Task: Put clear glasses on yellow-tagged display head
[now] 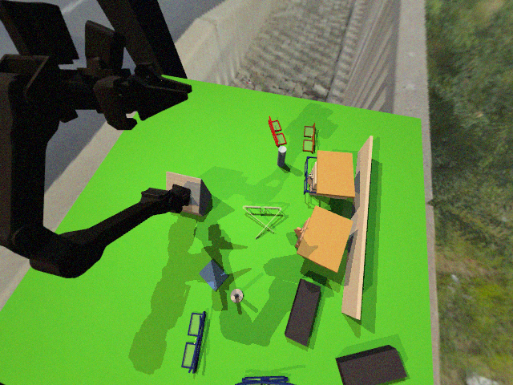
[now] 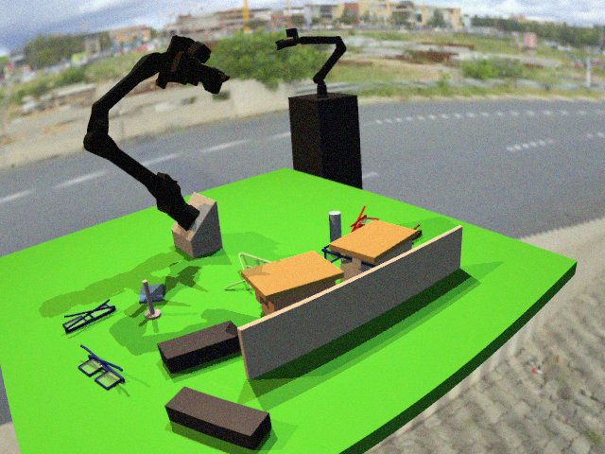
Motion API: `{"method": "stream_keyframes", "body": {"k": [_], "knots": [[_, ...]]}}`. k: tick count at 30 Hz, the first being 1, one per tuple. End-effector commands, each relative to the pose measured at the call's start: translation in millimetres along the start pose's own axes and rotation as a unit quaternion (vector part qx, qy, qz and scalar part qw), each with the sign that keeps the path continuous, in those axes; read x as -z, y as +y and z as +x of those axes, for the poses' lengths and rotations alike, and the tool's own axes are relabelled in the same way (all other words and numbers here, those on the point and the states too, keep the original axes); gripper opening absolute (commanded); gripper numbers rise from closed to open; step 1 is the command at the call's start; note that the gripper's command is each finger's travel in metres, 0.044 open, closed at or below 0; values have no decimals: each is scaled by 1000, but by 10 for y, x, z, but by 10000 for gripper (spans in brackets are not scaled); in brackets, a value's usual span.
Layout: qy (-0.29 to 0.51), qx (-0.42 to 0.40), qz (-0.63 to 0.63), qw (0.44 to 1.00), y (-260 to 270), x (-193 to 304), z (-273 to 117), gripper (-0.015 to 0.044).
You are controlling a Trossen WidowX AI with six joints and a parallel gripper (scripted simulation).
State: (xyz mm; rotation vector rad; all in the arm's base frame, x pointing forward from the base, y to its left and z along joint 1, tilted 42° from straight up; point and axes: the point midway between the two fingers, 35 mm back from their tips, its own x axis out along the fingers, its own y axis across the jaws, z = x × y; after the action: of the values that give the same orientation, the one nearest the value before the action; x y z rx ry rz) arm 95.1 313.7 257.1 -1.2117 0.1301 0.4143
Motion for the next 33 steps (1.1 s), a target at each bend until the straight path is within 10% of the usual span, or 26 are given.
{"method": "stream_keyframes", "body": {"k": [1, 12, 22, 33], "knots": [[91, -26, 4, 995, 200, 301, 526, 200], [368, -64, 88, 924, 569, 1696, 1605, 200], [626, -98, 214, 744, 959, 3260, 1695, 200], [649, -100, 227, 719, 925, 3431, 1697, 147]]}}
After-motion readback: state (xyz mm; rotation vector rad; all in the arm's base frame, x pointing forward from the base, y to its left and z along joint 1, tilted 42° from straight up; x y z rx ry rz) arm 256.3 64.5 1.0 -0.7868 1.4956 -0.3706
